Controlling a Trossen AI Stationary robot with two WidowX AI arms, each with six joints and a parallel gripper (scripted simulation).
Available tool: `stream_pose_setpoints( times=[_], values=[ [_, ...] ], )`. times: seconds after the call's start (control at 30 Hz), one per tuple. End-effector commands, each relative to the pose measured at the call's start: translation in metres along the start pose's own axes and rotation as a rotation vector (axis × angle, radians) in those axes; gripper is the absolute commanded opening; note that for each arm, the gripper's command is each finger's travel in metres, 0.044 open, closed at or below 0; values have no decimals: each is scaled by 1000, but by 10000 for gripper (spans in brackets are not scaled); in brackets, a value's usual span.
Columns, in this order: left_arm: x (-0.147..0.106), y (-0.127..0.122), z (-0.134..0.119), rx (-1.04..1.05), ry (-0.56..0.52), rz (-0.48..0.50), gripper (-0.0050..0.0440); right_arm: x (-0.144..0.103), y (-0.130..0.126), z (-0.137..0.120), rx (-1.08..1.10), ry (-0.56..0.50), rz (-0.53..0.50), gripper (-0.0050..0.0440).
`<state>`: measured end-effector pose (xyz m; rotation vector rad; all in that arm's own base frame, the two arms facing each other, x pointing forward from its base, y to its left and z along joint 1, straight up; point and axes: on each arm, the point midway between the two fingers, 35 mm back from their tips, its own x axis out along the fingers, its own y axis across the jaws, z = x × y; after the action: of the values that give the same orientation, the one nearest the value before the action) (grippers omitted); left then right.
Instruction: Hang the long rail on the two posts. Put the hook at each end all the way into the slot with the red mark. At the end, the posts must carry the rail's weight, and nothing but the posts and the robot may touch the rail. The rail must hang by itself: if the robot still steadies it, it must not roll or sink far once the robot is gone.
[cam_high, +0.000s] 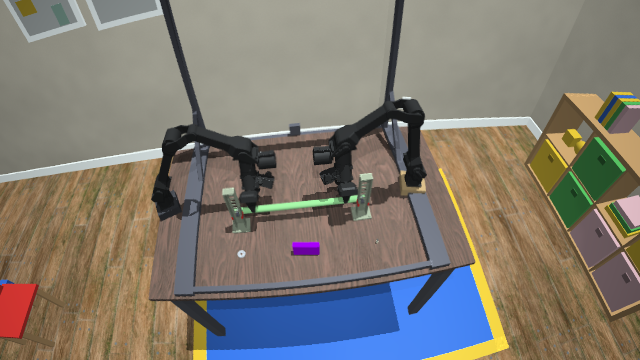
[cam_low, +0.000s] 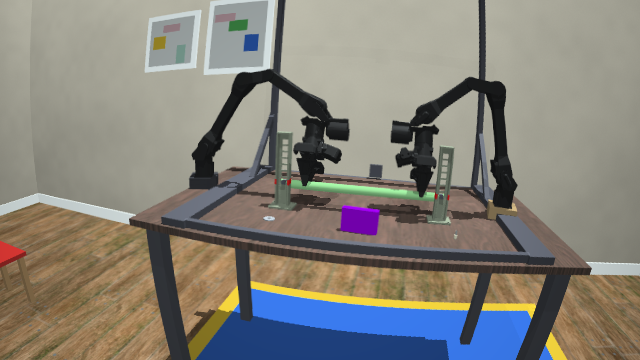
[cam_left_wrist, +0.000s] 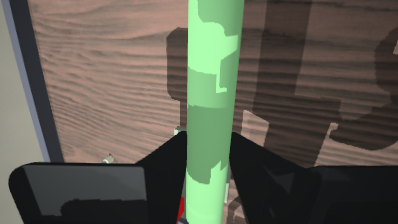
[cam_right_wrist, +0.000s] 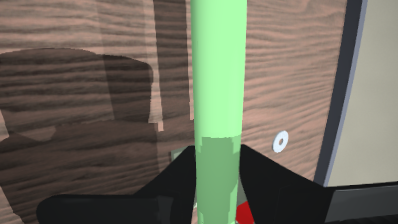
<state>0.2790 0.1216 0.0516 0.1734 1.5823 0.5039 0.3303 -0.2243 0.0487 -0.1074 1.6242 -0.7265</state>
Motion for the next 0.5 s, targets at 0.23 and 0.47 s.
stream_pose_setpoints(
  times=[0.23,0.47],
  values=[
    [-4,4,3,-13,-27,9,-50,-9,-7,3,17,-33,-6,-50],
    [0,2,3,-13,-27,8,-50,-5,-5,3,17,-33,-6,-50]
  ],
)
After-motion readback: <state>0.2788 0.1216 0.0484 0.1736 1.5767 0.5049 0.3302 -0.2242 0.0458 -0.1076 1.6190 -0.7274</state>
